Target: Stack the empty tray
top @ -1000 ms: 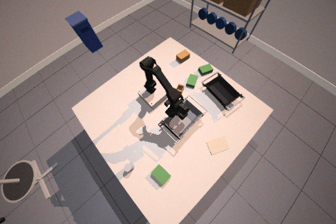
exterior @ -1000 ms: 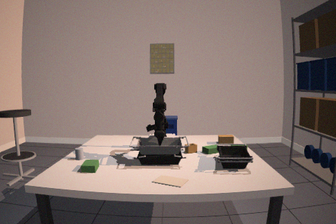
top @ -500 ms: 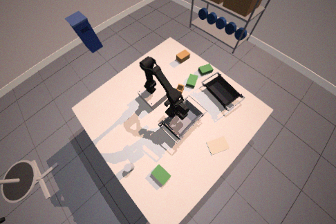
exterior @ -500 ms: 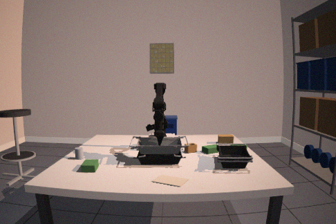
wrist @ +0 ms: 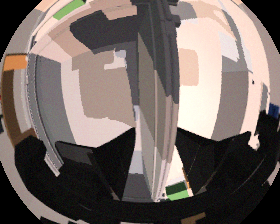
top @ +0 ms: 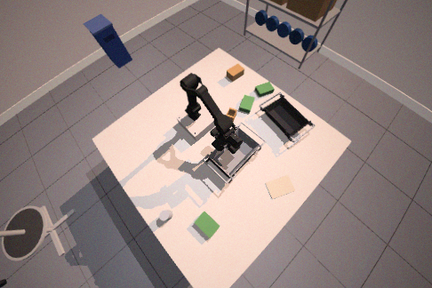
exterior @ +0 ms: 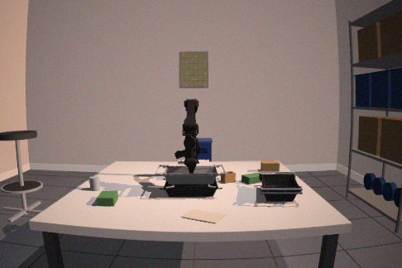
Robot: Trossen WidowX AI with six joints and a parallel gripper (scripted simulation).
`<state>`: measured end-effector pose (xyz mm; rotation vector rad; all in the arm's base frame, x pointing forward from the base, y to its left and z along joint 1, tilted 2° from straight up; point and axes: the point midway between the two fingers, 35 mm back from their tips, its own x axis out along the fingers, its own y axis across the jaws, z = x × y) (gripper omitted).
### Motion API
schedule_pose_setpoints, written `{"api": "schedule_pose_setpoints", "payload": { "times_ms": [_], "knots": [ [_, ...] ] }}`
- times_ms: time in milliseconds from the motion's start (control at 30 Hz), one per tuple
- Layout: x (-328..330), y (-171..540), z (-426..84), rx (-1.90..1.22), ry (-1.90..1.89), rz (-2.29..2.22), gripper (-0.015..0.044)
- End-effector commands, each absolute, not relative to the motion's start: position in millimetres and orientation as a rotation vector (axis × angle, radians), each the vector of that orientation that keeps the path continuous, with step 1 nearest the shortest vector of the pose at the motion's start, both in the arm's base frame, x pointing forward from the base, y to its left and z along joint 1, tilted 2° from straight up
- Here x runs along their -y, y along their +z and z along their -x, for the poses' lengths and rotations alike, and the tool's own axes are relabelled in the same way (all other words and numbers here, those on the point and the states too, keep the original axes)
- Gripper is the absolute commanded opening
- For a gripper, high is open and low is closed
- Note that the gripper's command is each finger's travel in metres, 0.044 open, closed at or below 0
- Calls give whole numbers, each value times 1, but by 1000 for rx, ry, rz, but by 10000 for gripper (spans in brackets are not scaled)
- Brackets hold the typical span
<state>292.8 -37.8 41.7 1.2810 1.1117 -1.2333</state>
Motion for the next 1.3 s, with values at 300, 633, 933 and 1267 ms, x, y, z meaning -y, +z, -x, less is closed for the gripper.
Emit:
{"api": "schedule_pose_setpoints", "payload": {
  "times_ms": [300, 633, 933, 1267],
  "knots": [
    [38, 41, -292, -1115, -1234, -1276, 396],
    [38, 43, -293, -1112, -1233, -1281, 440],
    [37, 88, -296, -1113, -1233, -1279, 440],
    [35, 151, -287, -1115, -1234, -1276, 440]
  ]
}}
